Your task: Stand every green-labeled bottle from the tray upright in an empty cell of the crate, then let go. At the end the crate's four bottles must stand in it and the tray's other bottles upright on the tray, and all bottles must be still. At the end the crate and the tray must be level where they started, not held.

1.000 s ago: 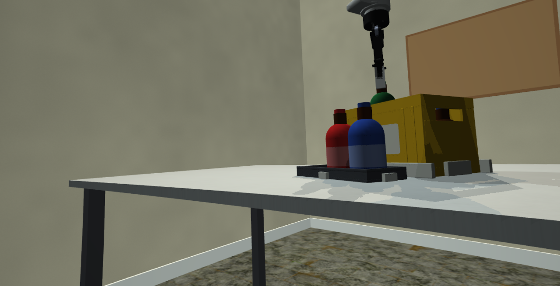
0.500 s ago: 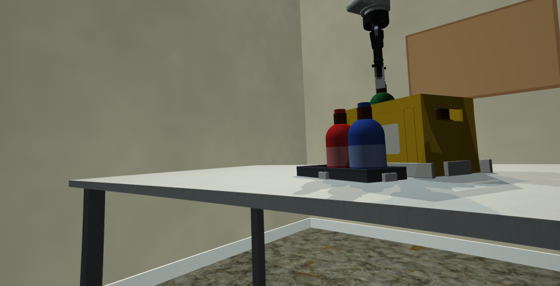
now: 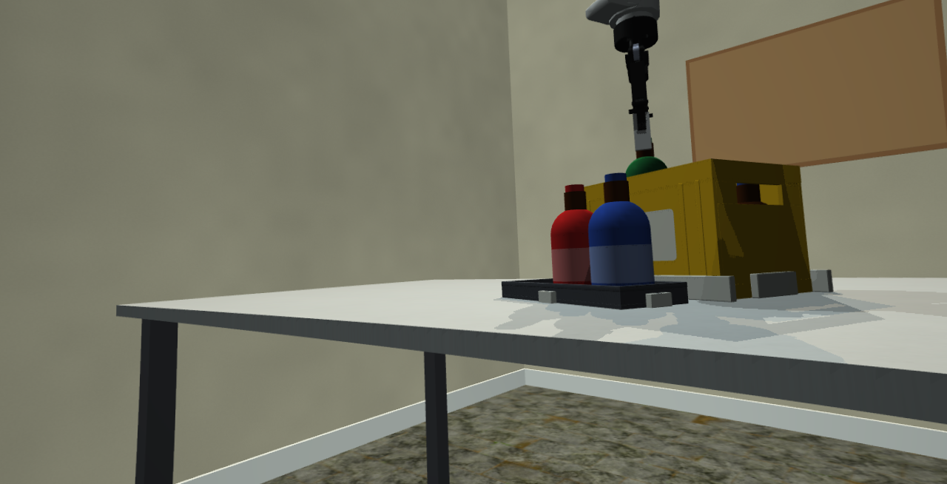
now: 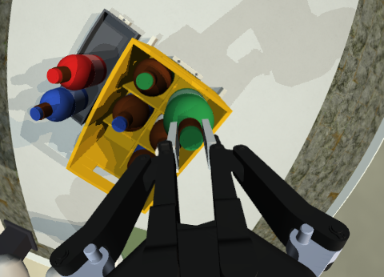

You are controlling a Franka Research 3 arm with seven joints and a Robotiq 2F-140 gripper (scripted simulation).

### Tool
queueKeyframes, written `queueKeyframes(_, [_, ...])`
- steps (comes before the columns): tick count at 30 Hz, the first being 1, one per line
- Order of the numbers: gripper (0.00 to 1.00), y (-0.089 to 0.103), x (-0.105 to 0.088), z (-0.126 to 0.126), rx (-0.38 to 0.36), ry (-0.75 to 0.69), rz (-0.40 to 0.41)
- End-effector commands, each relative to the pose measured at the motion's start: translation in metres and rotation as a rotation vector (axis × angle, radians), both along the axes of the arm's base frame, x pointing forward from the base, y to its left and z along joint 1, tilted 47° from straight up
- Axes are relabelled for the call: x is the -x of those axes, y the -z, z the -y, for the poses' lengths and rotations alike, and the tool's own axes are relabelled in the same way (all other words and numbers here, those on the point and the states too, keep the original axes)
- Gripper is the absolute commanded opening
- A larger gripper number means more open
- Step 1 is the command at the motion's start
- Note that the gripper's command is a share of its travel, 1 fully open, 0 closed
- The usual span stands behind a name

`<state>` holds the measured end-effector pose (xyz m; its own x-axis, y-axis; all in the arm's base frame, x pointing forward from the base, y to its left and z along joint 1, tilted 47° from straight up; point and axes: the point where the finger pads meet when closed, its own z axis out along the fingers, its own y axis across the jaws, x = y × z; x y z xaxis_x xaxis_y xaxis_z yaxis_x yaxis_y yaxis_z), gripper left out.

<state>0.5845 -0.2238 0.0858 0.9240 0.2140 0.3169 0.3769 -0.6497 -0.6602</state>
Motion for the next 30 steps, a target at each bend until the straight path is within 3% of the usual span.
queueKeyframes(1, [0.00,-0.0052,-0.0026,0.0059,0.010,0.006,0.014])
queueKeyframes(30, [0.00,0.0023,-0.0033,-0.0012,0.010,0.006,0.014])
